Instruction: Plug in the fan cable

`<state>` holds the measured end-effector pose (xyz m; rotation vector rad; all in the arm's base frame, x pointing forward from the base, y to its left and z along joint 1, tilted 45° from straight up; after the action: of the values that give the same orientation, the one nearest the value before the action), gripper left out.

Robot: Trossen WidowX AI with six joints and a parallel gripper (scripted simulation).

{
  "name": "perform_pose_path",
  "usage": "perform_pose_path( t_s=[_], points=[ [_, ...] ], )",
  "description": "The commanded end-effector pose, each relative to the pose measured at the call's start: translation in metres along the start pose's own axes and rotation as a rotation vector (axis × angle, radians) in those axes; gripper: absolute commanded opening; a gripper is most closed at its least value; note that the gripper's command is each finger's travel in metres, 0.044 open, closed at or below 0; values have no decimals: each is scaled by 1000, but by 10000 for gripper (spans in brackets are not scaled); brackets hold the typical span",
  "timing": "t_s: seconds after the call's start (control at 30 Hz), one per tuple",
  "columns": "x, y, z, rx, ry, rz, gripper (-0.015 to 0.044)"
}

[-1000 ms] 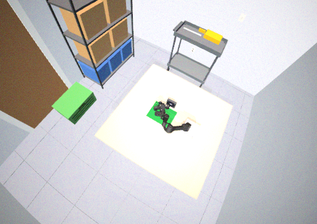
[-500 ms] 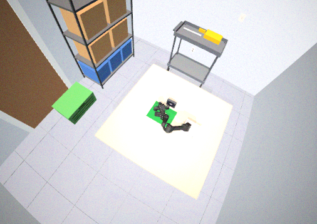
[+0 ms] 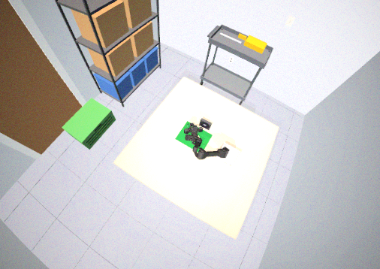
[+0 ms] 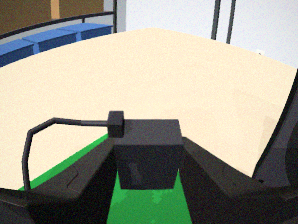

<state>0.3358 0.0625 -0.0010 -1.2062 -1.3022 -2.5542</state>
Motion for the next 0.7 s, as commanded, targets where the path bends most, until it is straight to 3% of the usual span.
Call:
perform_pose_path(
  t_s=[0.0,0.67],
  points=[
    [-1,-4,1,-5,0,-3,0],
    [-2,-13,3,-1,0,0,0]
  ],
)
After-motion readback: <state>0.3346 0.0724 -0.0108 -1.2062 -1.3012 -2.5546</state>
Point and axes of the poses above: the point midway between the two fingers, 35 mm back from their tips, its own x axis back along the fingers, its own z axis across the jaws, y = z × x, the point moved 10 cm from there along x, back along the fingers, and after that the axes turned 11 degrees about x, right-handed, at the moved point
